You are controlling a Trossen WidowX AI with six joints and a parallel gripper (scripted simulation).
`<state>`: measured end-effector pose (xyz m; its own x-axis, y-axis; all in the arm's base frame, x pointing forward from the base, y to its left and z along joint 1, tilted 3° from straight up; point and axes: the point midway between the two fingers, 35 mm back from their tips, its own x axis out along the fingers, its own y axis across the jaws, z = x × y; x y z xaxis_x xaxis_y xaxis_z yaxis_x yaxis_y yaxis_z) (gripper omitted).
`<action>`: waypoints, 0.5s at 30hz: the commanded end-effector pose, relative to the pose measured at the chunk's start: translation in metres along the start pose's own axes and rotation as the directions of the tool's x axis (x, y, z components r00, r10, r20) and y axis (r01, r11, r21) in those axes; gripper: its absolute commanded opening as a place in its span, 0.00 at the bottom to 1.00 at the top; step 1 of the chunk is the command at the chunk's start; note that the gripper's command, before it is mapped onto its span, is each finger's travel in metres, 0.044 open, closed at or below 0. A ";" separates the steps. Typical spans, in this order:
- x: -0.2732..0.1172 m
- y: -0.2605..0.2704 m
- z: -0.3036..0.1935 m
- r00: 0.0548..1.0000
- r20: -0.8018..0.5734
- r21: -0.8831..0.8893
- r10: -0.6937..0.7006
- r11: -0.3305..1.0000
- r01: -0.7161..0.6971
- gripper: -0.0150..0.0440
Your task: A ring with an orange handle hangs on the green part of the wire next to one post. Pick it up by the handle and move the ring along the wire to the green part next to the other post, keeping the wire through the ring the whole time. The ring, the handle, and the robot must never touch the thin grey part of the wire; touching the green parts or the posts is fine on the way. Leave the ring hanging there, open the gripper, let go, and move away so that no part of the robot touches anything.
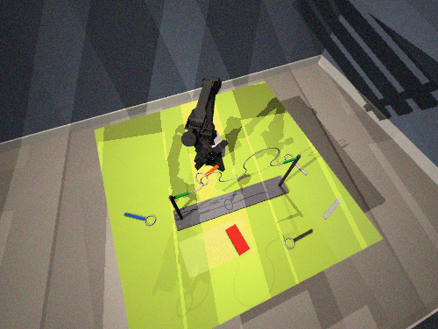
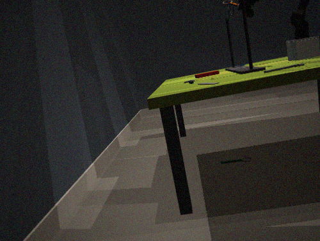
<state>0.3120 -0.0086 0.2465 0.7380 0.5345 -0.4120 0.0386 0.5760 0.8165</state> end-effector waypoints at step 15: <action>0.000 -0.022 0.006 0.974 0.082 -0.316 -0.209 0.922 0.225 0.00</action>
<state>0.3145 -0.0215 0.2341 0.7615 0.3898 -0.5178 -0.0041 0.8018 0.5976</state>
